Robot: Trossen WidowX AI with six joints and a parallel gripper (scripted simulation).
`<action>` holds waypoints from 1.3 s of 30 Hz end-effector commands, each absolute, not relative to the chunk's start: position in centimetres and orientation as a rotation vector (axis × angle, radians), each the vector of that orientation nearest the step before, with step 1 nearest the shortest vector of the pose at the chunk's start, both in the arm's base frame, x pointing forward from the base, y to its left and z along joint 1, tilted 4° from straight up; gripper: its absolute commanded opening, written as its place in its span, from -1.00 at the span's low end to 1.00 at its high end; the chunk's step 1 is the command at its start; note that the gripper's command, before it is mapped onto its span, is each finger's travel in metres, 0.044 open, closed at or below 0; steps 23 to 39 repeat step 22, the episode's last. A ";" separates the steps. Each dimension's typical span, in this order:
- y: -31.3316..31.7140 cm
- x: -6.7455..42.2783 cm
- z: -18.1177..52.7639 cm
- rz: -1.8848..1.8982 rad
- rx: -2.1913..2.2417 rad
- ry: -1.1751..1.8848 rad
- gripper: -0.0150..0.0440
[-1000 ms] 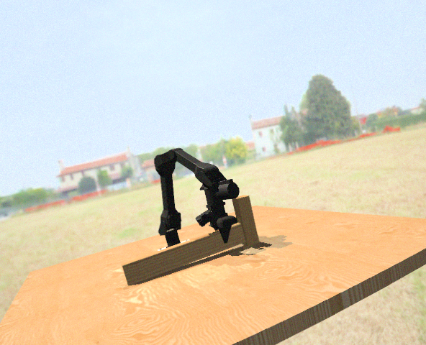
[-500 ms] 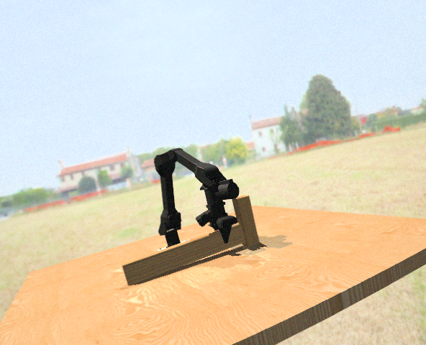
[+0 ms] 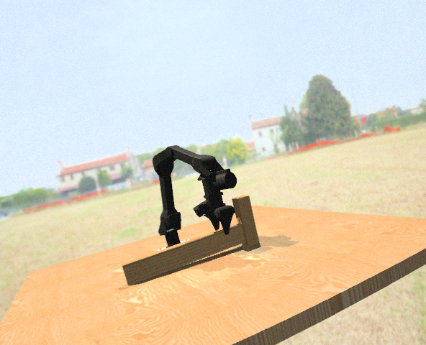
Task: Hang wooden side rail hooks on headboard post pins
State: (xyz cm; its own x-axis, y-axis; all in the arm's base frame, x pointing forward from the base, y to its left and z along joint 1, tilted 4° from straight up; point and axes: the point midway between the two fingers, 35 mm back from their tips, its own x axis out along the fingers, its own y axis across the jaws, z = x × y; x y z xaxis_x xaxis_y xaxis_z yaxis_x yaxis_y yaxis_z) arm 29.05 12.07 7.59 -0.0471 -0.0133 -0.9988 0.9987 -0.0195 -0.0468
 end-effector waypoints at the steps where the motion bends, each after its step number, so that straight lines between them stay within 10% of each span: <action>1: 12.1 29.0 8.1 -1.259 1.190 1.229 1.00; 39: 9.4 29.3 8.1 -1.264 1.196 1.225 1.00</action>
